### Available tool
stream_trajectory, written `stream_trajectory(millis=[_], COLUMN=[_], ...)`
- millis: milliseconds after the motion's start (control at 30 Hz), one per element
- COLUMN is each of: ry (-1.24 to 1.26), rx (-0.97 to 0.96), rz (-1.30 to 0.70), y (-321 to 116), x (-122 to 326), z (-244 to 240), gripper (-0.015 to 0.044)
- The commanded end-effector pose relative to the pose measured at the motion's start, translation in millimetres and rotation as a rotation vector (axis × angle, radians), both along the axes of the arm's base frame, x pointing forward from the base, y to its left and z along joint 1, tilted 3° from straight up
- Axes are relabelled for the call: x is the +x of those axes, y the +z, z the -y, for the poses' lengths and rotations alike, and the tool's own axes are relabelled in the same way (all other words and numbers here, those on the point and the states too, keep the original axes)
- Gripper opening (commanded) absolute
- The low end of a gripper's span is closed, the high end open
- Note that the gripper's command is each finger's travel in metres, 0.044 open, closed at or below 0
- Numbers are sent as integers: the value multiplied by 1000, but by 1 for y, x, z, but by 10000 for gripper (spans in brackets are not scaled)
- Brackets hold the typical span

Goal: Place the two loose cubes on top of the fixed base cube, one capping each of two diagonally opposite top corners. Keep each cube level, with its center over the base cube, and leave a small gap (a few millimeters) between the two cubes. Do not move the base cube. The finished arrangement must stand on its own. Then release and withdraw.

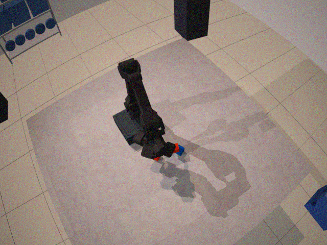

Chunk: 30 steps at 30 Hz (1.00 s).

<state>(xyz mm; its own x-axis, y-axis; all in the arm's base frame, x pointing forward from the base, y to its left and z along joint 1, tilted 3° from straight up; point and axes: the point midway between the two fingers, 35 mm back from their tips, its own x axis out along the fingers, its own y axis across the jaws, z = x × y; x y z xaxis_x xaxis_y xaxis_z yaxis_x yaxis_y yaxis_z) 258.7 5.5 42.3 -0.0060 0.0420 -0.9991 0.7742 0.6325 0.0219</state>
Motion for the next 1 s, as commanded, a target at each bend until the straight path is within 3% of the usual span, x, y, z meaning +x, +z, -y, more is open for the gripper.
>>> stream_trajectory(millis=[0,967], ry=[-5,-5], rx=[-3,-3], rz=[3,3], y=[-11,-59], x=[-1,-2], z=[0,-2], gripper=[265,265])
